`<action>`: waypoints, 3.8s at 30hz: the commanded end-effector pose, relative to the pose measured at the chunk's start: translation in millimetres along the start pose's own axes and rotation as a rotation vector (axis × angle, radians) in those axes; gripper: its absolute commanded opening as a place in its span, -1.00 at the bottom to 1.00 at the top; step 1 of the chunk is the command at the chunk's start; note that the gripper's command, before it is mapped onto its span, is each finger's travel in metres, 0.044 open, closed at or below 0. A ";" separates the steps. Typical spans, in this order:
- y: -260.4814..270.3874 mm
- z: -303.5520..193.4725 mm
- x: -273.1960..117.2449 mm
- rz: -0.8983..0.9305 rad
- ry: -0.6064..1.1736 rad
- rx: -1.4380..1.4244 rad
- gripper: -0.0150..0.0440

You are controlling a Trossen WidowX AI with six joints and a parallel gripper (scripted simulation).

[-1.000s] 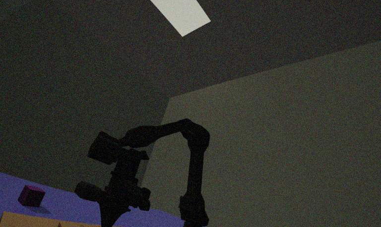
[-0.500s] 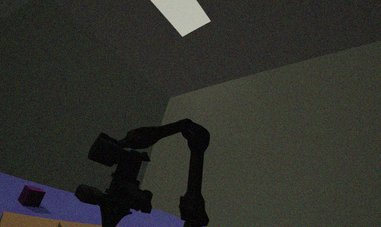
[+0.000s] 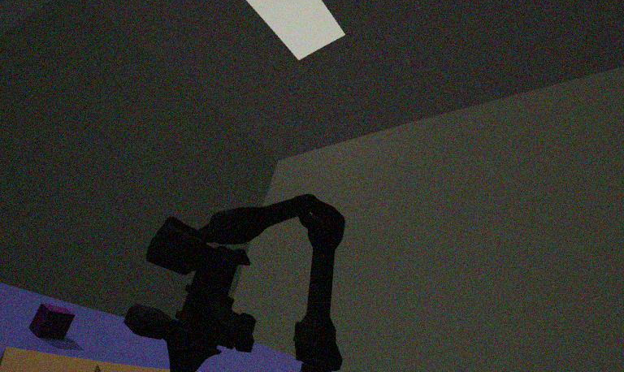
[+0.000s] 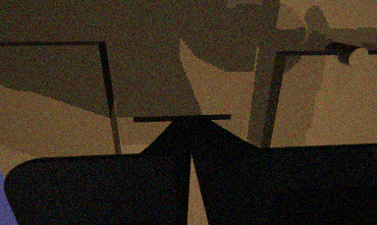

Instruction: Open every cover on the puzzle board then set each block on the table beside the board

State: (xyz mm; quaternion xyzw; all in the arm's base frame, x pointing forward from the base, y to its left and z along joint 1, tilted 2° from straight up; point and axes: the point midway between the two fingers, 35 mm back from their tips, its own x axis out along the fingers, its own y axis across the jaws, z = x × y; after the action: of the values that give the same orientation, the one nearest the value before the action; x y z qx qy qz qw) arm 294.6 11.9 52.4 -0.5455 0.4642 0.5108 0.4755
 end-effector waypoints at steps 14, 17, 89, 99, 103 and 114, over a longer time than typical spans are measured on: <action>-1.0 18.6 0.5 -0.001 -0.005 0.003 -0.49; -1.0 21.6 0.6 -0.001 -0.005 0.003 -0.49; 0.8 64.9 -40.7 -0.001 -0.009 0.003 -0.49; 6.1 61.9 -45.9 0.002 -0.002 0.147 -0.49; 18.1 55.3 -49.6 0.003 -0.002 0.553 -0.49; 51.8 39.5 -56.3 0.006 0.000 1.673 -0.49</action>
State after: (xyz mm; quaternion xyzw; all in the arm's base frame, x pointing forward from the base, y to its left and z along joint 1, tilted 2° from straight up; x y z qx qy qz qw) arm 261.2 60.6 103.3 -0.2909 0.6356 0.2646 0.6644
